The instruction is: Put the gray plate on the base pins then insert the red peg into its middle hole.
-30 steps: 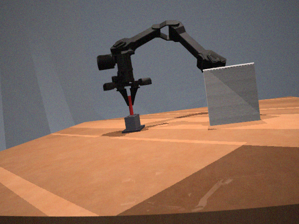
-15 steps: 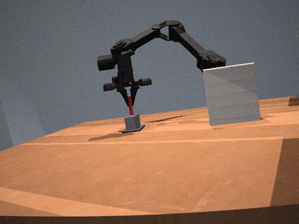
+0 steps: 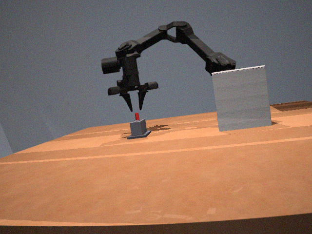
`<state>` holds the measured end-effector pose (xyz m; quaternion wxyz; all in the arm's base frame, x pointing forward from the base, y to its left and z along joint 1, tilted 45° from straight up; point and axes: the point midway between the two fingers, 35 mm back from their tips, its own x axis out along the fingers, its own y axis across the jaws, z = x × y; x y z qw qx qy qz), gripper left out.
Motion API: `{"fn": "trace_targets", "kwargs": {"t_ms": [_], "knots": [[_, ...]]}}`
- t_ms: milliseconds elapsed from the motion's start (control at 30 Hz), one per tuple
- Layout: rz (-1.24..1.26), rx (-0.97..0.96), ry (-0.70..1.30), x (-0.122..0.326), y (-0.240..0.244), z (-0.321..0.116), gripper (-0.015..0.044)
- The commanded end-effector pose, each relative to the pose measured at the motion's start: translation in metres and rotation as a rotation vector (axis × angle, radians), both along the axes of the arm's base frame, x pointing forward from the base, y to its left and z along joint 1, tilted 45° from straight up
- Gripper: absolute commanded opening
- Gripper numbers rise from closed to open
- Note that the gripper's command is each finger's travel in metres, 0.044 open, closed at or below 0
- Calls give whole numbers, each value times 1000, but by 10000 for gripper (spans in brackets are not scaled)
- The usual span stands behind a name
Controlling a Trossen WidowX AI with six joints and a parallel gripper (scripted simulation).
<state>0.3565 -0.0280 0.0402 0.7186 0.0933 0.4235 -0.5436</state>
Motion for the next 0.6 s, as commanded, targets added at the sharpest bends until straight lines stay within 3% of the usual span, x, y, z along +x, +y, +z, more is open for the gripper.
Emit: {"fn": "trace_targets", "kwargs": {"t_ms": [0,567], "knots": [[0,0,0,0,0,0,150],[7,-5,5,-2,7,5,150]]}}
